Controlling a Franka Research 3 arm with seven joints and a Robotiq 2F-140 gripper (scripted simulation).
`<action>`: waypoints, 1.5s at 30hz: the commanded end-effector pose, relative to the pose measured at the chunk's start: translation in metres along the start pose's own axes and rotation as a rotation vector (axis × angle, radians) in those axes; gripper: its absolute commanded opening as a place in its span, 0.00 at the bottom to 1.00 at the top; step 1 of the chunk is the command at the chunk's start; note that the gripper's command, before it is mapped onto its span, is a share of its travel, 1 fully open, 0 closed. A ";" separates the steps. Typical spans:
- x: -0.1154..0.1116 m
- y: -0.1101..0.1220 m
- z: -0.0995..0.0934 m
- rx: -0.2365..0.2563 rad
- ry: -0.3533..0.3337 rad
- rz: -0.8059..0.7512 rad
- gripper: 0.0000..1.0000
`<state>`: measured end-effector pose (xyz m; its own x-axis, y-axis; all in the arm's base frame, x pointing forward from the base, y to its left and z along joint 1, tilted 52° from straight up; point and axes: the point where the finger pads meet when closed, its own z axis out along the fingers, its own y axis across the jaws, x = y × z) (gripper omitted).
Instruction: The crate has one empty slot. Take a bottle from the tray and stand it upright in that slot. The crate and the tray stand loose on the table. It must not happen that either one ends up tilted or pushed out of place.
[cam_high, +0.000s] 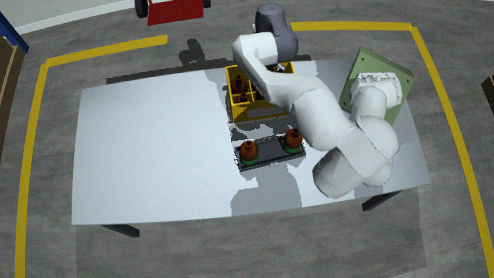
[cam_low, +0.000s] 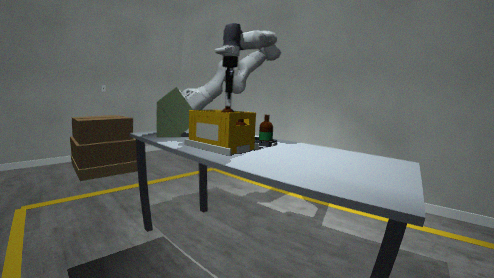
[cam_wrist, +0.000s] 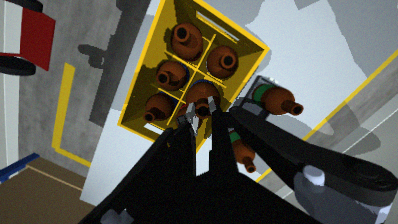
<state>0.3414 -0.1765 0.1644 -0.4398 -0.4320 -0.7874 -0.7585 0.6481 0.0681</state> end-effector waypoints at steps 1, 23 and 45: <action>0.000 -0.001 0.001 0.002 0.002 -0.007 0.00; 0.000 -0.001 0.001 0.002 0.002 -0.007 0.00; 0.000 -0.001 0.011 0.002 0.002 -0.007 0.00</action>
<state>0.3452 -0.1702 0.1592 -0.4408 -0.4299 -0.7880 -0.7588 0.6474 0.0713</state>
